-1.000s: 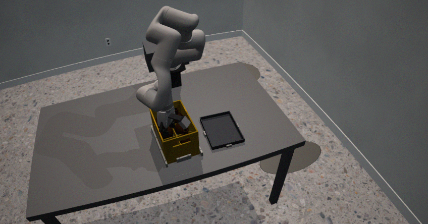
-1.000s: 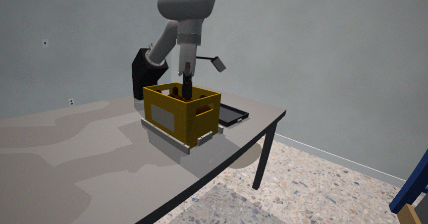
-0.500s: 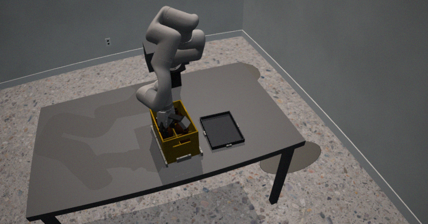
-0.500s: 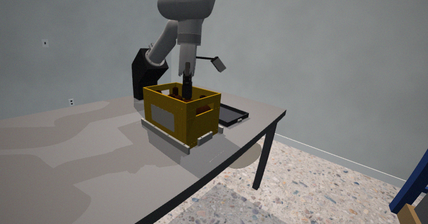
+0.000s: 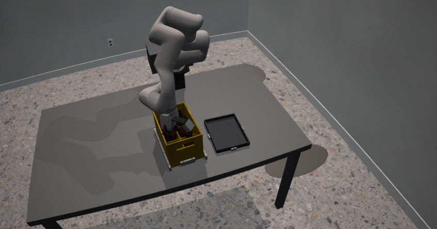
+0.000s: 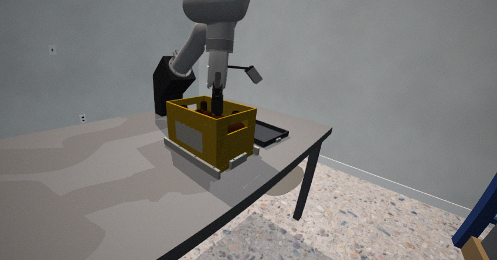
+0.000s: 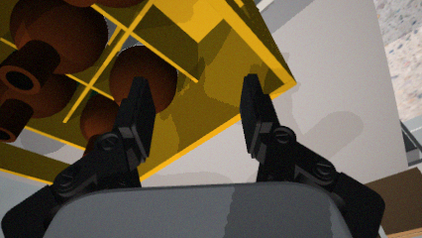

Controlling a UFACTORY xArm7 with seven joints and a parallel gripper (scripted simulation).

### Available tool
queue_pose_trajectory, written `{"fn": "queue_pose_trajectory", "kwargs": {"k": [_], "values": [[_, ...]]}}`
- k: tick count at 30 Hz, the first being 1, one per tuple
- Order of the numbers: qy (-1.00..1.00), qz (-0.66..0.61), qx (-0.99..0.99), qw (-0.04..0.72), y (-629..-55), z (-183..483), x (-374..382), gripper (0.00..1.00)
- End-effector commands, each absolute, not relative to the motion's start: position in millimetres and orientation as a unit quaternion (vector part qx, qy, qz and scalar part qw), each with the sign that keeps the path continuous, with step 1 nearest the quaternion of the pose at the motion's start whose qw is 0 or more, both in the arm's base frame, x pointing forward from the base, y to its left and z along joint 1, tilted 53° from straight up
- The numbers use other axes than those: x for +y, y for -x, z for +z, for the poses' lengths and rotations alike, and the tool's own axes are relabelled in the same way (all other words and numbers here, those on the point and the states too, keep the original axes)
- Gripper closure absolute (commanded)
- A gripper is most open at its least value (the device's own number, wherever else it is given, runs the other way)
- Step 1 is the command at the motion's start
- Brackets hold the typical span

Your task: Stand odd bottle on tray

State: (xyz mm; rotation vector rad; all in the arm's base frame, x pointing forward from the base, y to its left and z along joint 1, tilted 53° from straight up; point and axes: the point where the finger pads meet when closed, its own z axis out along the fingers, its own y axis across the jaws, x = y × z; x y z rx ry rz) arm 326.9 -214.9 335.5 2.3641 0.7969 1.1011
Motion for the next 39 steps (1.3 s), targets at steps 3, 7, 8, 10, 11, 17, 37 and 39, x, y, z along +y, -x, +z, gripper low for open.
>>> {"fn": "queue_pose_trajectory", "kwargs": {"k": [3,7,8,10,11,17,37,39], "values": [[-0.848,0.396,0.285,0.207,-327,337,-216,0.35],[-0.848,0.396,0.285,0.207,-327,337,-216,0.35],[-0.848,0.396,0.285,0.207,-327,337,-216,0.35],[-0.848,0.396,0.285,0.207,-327,337,-216,0.35],[-0.848,0.396,0.285,0.207,-327,336,-216,0.35],[-0.848,0.396,0.285,0.207,-329,335,-216,0.35],[-0.848,0.396,0.285,0.207,-344,323,-218,0.35],[-0.848,0.396,0.285,0.207,-345,322,-219,0.35]]}}
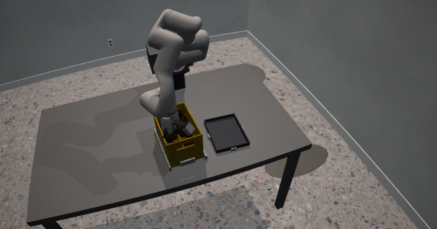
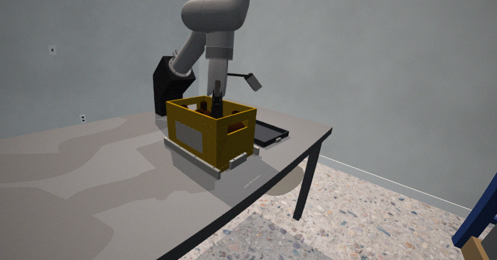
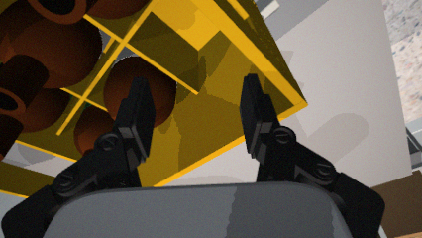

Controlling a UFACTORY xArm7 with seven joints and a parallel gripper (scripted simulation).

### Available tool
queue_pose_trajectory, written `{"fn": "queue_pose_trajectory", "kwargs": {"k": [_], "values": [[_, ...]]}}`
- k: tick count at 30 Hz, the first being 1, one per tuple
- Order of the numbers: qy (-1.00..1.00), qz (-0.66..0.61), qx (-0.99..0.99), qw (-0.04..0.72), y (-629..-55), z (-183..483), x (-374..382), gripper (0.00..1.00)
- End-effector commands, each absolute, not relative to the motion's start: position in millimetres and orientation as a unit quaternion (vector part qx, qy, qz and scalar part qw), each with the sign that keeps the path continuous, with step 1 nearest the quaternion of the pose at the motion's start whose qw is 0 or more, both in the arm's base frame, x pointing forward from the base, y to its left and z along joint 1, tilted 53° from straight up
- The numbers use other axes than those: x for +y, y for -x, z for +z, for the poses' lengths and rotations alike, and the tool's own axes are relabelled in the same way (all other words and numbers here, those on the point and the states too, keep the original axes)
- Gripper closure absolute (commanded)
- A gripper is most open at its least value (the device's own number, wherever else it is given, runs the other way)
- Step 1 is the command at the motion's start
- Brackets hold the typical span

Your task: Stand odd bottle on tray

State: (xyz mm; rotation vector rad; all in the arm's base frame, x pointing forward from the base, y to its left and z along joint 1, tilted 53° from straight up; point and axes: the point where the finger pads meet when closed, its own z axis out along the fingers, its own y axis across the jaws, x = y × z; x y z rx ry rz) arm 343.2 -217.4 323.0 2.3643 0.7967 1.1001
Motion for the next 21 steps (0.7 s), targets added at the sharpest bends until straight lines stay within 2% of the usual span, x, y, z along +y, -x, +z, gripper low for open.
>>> {"fn": "queue_pose_trajectory", "kwargs": {"k": [1,21], "values": [[-0.848,0.396,0.285,0.207,-345,322,-219,0.35],[-0.848,0.396,0.285,0.207,-358,313,-221,0.35]]}}
